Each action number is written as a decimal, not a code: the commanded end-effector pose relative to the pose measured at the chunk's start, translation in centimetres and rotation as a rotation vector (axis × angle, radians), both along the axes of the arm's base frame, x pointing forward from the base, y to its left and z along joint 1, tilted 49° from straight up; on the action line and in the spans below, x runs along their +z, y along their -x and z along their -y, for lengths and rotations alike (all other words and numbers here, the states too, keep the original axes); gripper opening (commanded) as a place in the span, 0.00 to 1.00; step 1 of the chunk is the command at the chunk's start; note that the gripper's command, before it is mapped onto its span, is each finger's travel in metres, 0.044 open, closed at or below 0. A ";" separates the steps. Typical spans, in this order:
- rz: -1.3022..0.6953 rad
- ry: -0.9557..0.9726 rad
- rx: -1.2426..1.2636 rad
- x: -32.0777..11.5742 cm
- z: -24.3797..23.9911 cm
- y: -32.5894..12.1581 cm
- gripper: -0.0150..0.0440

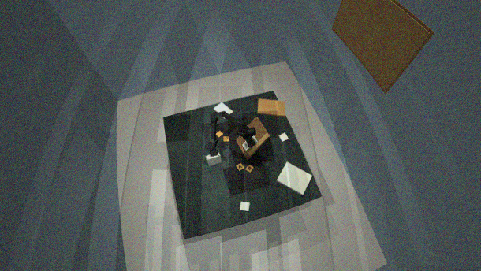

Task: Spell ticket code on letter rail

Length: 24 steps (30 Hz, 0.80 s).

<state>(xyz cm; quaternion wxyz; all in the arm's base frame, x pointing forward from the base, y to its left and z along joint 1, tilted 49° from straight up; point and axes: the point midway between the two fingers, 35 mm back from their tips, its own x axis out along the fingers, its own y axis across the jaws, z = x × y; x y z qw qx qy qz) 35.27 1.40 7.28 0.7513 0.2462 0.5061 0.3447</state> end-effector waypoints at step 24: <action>-0.085 0.005 0.166 2.1 -1.7 0.1 0.25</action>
